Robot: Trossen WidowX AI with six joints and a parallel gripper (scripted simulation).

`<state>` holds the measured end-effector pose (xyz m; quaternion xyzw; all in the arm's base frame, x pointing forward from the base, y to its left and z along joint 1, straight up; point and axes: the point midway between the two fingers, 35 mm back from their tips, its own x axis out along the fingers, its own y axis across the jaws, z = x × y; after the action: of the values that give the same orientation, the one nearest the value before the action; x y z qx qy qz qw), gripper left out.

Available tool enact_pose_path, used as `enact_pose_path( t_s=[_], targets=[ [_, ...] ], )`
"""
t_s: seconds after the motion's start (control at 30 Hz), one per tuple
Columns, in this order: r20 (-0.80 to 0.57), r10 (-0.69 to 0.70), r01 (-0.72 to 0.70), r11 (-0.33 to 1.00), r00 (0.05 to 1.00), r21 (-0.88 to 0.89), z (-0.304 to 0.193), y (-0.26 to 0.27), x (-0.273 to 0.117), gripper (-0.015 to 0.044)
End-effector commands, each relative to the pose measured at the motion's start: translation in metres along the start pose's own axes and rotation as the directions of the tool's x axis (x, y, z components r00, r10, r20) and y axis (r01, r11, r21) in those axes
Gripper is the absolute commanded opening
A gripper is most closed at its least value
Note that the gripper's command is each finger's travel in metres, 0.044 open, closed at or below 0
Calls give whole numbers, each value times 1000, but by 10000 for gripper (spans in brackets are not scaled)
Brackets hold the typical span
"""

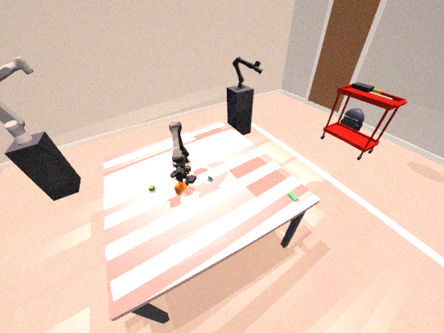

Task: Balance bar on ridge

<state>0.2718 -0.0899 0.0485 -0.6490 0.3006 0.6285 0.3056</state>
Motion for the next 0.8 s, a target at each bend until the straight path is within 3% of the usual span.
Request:
enact_pose_path(
  t_s=[0.0, 0.2, 0.33, 0.77],
  targets=[
    [0, 0, 0, 1000, 1000, 0, 0, 0, 0, 137],
    [0, 0, 0, 1000, 1000, 0, 0, 0, 0, 97],
    [0, 0, 0, 1000, 1000, 0, -1, 0, -6, 0],
    [-2, 1, -1, 1000, 1000, -2, -4, -2, -38, 0]
  ],
)
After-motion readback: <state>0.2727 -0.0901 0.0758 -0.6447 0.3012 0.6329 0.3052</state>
